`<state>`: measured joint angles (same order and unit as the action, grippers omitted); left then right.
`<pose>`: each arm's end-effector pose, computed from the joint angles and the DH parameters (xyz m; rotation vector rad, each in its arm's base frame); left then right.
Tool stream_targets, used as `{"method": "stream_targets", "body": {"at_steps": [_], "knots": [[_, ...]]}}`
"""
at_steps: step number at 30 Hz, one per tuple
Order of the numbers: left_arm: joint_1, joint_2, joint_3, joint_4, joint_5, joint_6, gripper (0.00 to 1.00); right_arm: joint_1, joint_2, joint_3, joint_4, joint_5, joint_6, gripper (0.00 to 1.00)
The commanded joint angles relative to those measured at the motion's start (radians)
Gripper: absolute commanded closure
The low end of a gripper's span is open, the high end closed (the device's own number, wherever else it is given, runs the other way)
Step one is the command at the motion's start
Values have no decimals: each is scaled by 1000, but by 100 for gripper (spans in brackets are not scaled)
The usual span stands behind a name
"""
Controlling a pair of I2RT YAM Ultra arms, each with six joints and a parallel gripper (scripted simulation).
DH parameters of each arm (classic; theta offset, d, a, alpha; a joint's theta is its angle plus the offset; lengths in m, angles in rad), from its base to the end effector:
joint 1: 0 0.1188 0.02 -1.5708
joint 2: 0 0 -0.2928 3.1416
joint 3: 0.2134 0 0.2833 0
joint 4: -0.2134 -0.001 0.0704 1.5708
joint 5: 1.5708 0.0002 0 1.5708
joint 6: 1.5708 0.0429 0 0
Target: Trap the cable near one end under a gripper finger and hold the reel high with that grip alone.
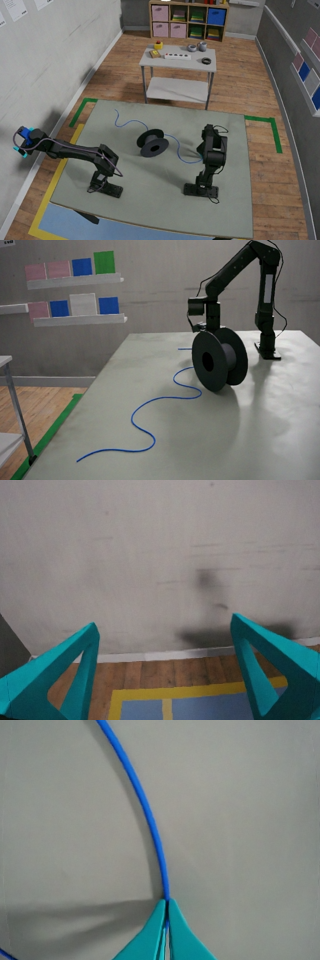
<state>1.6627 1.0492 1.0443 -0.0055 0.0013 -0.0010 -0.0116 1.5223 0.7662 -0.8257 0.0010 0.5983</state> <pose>-0.0252 0.2634 0.4299 -1.2841 1.1715 1.2696 0.2469 -0.0019 0.1517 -0.9402 -2.9869 0.0065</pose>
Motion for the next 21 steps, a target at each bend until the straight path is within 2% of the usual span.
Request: {"method": "stream_targets", "body": {"at_steps": [1,10,21], "knots": [[1,-3,-13,7,-7,5,0,14,-34,35,-22,-6,10,100],[1,-3,-13,7,-7,5,0,1,-69,83,-113,-5,9,100],[1,-3,-13,7,-7,5,0,-7,-96,114,-172,-5,4,100]]}}
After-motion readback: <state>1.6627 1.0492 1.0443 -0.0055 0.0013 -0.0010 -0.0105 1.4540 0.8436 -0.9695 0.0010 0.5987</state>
